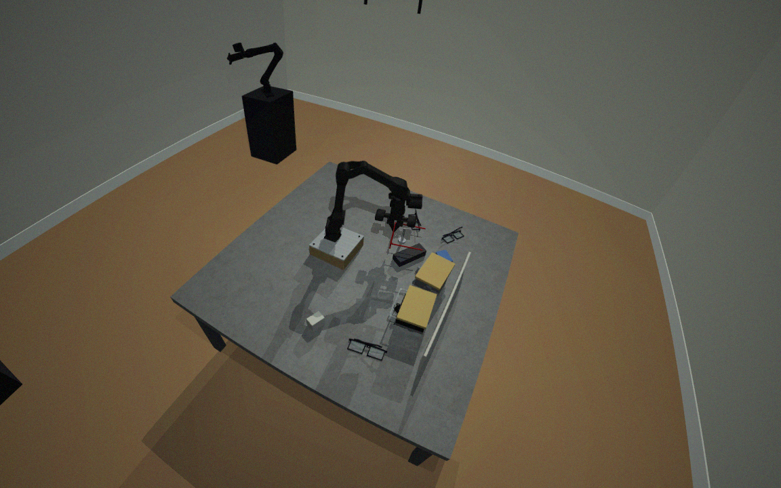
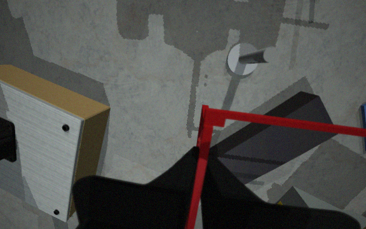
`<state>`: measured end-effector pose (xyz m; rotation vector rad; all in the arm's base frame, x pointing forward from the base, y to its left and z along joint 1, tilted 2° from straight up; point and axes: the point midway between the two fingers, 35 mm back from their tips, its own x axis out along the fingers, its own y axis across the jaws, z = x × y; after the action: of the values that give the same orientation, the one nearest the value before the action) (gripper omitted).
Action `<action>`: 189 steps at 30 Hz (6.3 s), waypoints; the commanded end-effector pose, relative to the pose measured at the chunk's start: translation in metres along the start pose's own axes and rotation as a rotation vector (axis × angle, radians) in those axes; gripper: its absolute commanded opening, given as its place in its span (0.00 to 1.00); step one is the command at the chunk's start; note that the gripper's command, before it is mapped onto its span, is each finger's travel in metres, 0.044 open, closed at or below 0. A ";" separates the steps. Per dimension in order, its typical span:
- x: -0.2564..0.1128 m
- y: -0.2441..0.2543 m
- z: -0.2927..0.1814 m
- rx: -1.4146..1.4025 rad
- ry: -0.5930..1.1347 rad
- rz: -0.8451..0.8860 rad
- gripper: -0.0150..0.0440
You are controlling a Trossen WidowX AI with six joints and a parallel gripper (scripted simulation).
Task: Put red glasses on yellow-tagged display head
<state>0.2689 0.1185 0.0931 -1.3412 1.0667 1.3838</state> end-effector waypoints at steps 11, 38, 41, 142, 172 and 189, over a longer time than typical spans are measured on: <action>0.000 0.000 -0.018 0.528 0.003 0.001 0.25; 0.000 0.002 -0.053 1.591 0.006 -0.004 0.25; 0.000 0.003 -0.057 1.710 0.006 -0.005 0.25; 0.027 0.027 -0.146 4.572 -0.015 -0.039 0.25; 0.058 0.027 -0.148 4.601 -0.015 -0.040 0.25; 0.075 0.028 -0.148 4.618 -0.015 -0.040 0.25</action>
<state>0.2758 -0.0286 0.0178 -2.3657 -0.4120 2.3362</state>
